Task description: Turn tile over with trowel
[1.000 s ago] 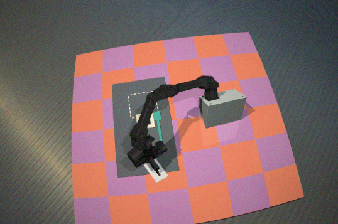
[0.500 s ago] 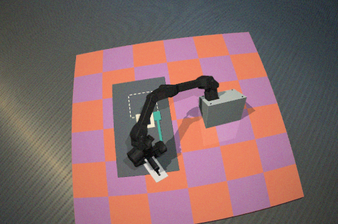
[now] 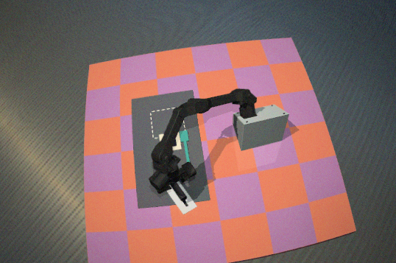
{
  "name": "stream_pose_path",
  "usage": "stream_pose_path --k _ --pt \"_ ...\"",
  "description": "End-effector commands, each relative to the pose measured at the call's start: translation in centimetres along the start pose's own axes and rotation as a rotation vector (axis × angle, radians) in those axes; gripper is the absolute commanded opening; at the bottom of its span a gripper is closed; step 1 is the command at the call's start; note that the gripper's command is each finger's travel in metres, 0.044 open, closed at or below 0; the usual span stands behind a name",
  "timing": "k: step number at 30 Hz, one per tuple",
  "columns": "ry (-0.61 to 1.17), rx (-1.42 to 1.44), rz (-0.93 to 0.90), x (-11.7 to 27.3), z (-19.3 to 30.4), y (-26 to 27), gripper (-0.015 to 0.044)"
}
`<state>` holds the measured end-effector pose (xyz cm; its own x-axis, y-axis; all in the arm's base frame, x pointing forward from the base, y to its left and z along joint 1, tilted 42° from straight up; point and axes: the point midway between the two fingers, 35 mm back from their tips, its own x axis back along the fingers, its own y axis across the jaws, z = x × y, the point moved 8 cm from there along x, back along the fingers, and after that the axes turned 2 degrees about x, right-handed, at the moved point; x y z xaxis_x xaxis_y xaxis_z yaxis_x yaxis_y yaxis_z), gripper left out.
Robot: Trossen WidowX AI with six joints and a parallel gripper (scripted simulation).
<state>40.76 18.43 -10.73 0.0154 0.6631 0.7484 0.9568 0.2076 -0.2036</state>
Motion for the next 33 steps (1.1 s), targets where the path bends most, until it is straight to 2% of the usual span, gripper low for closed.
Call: stream_pose_path --k 1,4,6,10,33 --pt "0.006 -0.014 -0.012 1.6 -0.1 0.0 0.027" --pt "0.006 -0.014 -0.012 1.6 -0.1 0.0 0.027" --pt "0.004 -0.005 -0.03 2.6 0.1 0.1 0.03" --pt "0.007 0.027 -0.039 2.7 0.2 0.1 0.03" --pt "-0.012 0.757 -0.268 0.6 2.0 0.2 0.03"
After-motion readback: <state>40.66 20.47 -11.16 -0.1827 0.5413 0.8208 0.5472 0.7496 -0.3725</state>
